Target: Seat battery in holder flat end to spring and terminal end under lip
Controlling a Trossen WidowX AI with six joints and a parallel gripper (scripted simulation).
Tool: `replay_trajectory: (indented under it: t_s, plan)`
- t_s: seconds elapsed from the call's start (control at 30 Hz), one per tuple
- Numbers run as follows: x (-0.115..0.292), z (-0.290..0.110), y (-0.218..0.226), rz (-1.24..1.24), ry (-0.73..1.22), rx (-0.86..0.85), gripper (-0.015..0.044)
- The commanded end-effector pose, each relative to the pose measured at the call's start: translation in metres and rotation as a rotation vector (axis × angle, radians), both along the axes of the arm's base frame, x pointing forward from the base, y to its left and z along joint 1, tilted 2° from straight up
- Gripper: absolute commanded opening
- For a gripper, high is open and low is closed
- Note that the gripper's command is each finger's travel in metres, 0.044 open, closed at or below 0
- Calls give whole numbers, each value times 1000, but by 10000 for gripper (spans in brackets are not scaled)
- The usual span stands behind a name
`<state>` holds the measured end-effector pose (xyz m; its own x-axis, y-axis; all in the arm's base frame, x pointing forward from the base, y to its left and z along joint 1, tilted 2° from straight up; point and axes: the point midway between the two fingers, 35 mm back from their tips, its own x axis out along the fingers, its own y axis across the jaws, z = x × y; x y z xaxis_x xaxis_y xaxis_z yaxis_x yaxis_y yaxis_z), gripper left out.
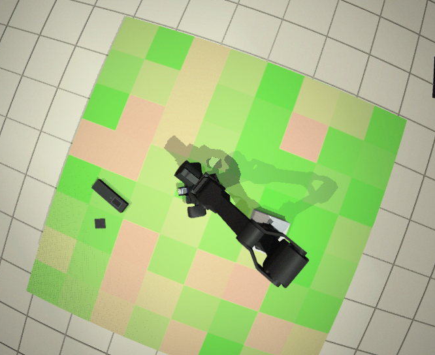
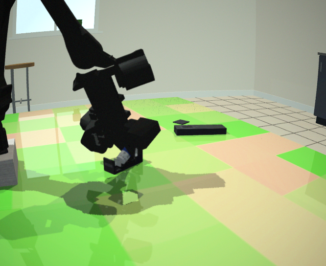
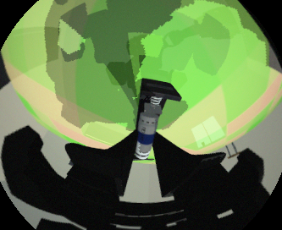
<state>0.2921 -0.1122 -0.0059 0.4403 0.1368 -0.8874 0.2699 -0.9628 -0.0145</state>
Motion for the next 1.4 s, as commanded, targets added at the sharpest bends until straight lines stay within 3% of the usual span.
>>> replay_trajectory:
  t_s: [0.0, 0.9, 1.37]
  plan:
    - [-4, -2, 1, 4, -10, 5, 76]
    - [-25, -4, -4, 3, -5, -2, 76]
    - [-20, -7, -3, 5, 90, -14, 76]
